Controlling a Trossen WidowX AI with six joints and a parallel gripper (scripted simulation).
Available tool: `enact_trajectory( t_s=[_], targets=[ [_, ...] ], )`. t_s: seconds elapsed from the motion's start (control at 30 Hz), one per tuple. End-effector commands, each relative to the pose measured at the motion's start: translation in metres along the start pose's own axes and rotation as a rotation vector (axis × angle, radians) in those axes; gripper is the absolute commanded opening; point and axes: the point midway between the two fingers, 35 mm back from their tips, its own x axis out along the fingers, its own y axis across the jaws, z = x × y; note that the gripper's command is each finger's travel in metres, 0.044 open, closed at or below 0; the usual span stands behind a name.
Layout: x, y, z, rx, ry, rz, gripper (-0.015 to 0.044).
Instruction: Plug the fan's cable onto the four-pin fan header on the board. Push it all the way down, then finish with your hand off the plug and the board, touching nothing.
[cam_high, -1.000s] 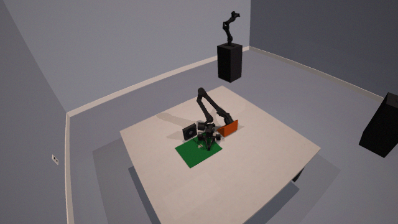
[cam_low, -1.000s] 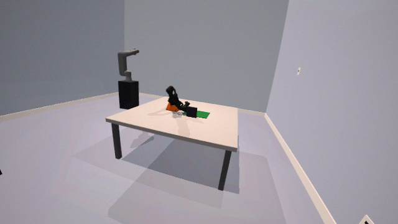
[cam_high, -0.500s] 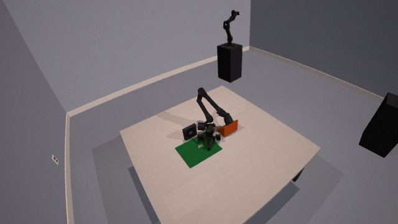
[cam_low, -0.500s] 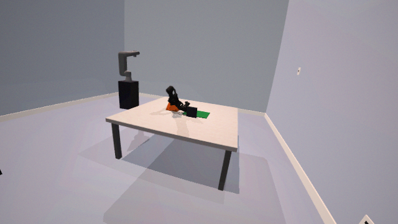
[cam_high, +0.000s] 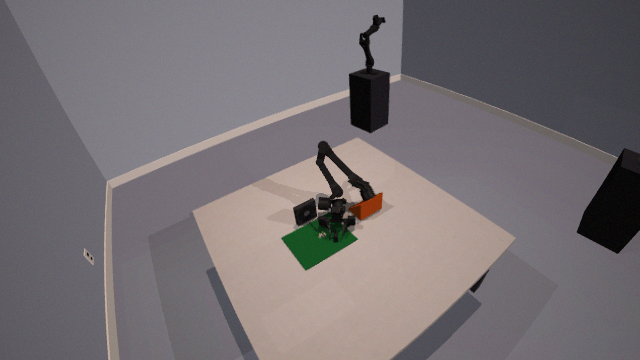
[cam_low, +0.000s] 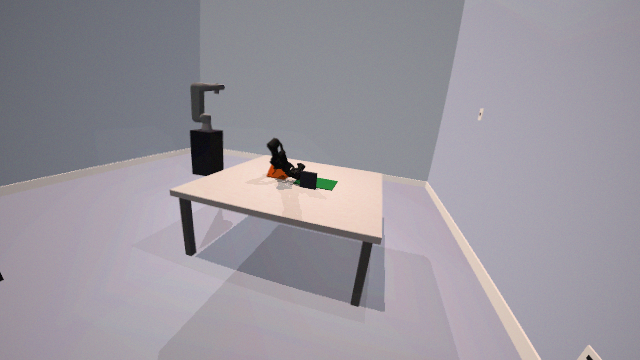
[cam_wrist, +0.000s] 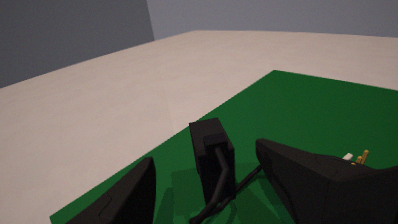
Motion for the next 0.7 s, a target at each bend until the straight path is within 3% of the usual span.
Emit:
enact_trajectory(
  t_s=[0.0,0.1,0.23,0.43,0.67],
  targets=[
    [0.003,0.025,0.002,0.048,-0.024,0.095,0.0376],
    [0.012,0.042,0.014,0.035,-0.048,0.189,0.044],
    [0.023,0.053,0.023,0.031,-0.033,0.291,0.044],
    [0.055,0.053,0.022,0.188,0.321,0.51,0.044],
    [0.065,0.048,0.05,0.154,0.774,0.589,0.044]
  ],
)
